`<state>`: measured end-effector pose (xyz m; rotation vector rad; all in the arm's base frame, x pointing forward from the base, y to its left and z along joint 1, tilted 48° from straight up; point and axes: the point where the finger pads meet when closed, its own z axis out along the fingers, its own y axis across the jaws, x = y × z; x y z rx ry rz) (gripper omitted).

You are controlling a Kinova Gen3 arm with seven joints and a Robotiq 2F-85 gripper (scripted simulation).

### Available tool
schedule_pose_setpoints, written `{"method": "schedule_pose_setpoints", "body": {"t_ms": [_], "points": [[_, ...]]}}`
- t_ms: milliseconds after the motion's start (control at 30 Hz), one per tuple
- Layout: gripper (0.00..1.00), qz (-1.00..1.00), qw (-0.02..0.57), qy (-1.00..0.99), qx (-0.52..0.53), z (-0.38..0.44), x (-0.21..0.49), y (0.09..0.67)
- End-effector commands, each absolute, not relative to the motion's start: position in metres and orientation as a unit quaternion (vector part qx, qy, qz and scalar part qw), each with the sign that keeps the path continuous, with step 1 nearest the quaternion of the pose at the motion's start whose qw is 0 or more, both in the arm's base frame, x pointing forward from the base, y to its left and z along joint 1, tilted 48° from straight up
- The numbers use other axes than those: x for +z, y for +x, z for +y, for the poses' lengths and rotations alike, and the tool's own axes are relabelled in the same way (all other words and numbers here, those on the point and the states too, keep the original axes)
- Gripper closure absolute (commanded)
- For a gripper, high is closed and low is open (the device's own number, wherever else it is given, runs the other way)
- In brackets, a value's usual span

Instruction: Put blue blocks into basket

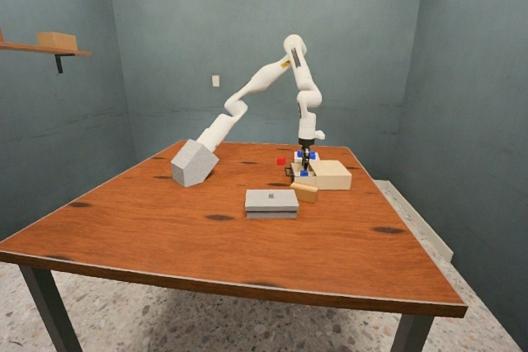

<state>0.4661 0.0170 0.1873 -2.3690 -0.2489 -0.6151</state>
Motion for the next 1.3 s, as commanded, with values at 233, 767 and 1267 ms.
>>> {"method": "schedule_pose_setpoints", "body": {"t_ms": [233,767,1267], "points": [[0.31,-0.094,0.332,-0.907,-0.24,0.0152,0.1891,0.47],[0.31,-0.094,0.332,-0.907,-0.24,0.0156,0.1887,0.4703],[0.31,-0.094,0.333,-0.907,-0.239,0.0222,0.1821,0.4729]]}}
